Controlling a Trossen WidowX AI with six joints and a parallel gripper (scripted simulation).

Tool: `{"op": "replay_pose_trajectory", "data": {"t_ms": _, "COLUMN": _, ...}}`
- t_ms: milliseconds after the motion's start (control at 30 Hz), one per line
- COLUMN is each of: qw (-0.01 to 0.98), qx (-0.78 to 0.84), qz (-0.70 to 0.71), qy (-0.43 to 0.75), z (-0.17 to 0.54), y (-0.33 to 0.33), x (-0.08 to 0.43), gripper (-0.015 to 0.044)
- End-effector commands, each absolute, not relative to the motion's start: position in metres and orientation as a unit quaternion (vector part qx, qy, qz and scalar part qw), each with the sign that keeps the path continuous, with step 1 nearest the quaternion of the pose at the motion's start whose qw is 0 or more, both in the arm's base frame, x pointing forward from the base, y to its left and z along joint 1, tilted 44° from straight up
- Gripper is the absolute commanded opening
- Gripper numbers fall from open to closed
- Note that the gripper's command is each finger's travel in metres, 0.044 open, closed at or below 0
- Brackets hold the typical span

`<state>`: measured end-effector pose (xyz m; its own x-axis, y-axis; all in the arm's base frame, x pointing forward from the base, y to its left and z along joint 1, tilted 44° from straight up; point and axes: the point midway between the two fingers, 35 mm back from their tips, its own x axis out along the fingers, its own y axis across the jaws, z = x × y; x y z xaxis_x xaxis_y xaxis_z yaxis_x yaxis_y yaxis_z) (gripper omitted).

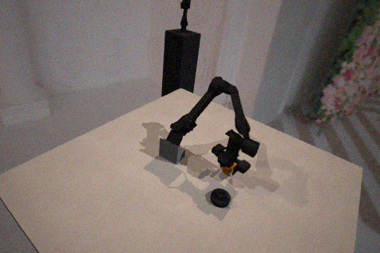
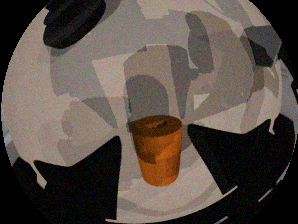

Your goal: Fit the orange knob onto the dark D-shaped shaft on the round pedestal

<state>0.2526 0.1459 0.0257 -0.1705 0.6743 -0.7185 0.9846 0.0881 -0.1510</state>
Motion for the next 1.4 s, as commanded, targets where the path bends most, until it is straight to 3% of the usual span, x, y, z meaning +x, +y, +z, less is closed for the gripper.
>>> {"op": "replay_pose_trajectory", "data": {"t_ms": 0, "qw": 0.24, "qx": 0.596, "qz": -0.32, "qy": 0.696, "z": 0.025, "y": 0.146, "x": 0.252, "gripper": 0.024}}
{"op": "replay_pose_trajectory", "data": {"t_ms": 267, "qw": 0.24, "qx": 0.596, "qz": -0.32, "qy": 0.696, "z": 0.025, "y": 0.146, "x": 0.252, "gripper": 0.024}}
{"op": "replay_pose_trajectory", "data": {"t_ms": 567, "qw": 0.24, "qx": 0.596, "qz": -0.32, "qy": 0.696, "z": 0.025, "y": 0.146, "x": 0.252, "gripper": 0.018}}
{"op": "replay_pose_trajectory", "data": {"t_ms": 1367, "qw": 0.355, "qx": 0.535, "qz": -0.412, "qy": 0.647, "z": 0.046, "y": 0.151, "x": 0.255, "gripper": 0.0179}}
